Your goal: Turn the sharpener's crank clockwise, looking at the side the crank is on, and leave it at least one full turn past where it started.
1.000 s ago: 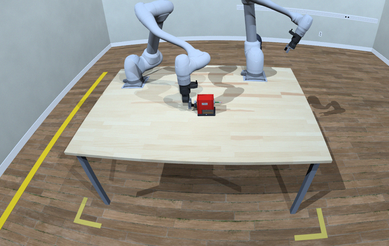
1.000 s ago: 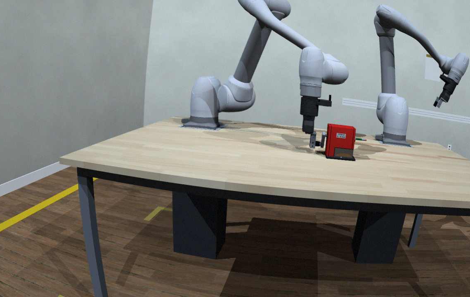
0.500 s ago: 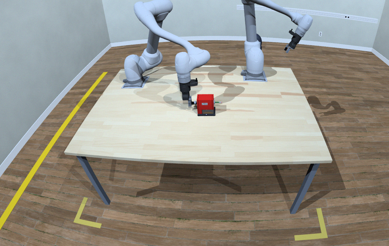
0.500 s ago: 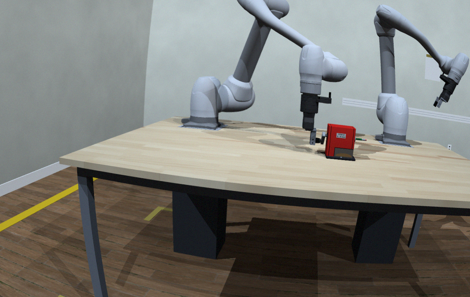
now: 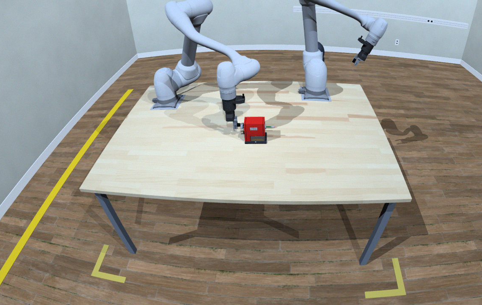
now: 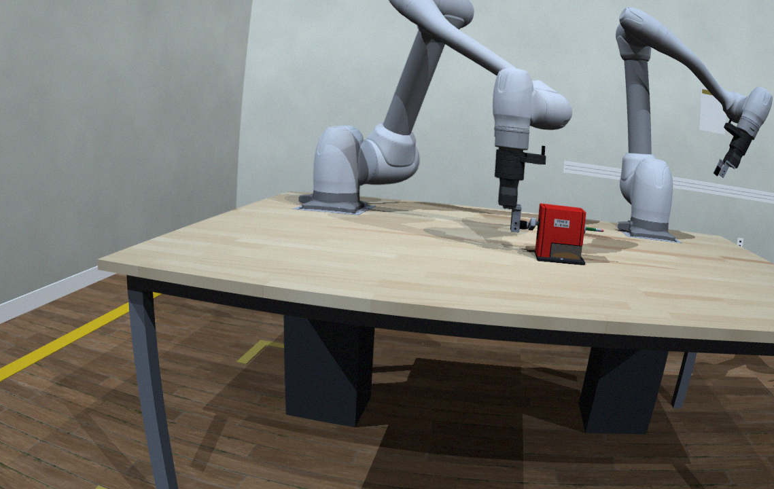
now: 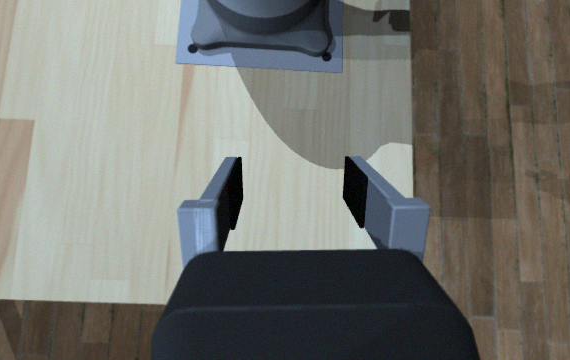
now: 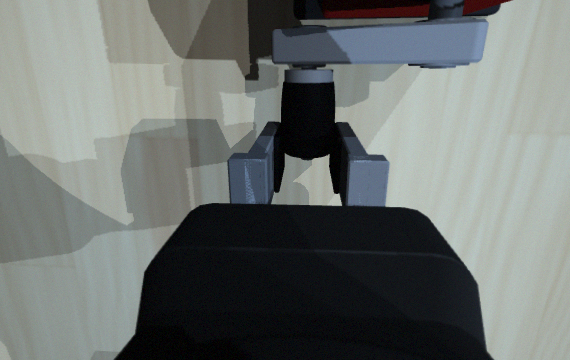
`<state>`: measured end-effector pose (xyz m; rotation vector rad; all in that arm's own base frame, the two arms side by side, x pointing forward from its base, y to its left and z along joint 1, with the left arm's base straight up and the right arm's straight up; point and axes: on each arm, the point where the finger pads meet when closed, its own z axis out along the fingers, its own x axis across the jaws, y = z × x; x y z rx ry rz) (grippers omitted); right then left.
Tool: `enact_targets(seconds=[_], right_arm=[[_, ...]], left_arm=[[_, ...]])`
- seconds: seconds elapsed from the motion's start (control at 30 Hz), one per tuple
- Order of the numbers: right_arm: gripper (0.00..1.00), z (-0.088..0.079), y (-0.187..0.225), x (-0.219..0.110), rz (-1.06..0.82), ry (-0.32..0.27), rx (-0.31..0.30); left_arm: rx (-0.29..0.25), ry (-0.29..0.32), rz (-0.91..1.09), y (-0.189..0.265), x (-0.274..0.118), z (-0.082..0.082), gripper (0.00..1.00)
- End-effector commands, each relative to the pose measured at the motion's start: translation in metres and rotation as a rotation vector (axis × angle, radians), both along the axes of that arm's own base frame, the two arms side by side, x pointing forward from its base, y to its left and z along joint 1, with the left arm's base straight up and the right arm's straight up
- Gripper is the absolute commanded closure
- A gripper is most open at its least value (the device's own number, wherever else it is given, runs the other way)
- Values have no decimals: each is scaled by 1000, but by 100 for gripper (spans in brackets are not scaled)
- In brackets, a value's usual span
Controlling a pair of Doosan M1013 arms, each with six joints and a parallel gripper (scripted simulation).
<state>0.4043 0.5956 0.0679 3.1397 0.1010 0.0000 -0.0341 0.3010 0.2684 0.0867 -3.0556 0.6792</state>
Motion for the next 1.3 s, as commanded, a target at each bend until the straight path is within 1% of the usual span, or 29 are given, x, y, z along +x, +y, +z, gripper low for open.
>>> enact_targets(seconds=[0.0, 0.13, 0.2, 0.7, 0.77, 1.27], right_arm=[[100, 6, 1, -1, 0, -1, 2], [100, 11, 1, -2, 0, -1, 2], [100, 11, 1, -2, 0, -1, 2], [100, 31, 1, 1, 0, -1, 2], [100, 31, 1, 1, 0, -1, 2], [100, 48, 1, 11, 0, -1, 2]], left_arm=[[1, 1, 0, 0, 0, 1, 0], [1, 1, 0, 0, 0, 1, 0], [1, 1, 0, 0, 0, 1, 0], [1, 1, 0, 0, 0, 1, 0], [1, 1, 0, 0, 0, 1, 0], [1, 1, 0, 0, 0, 1, 0]])
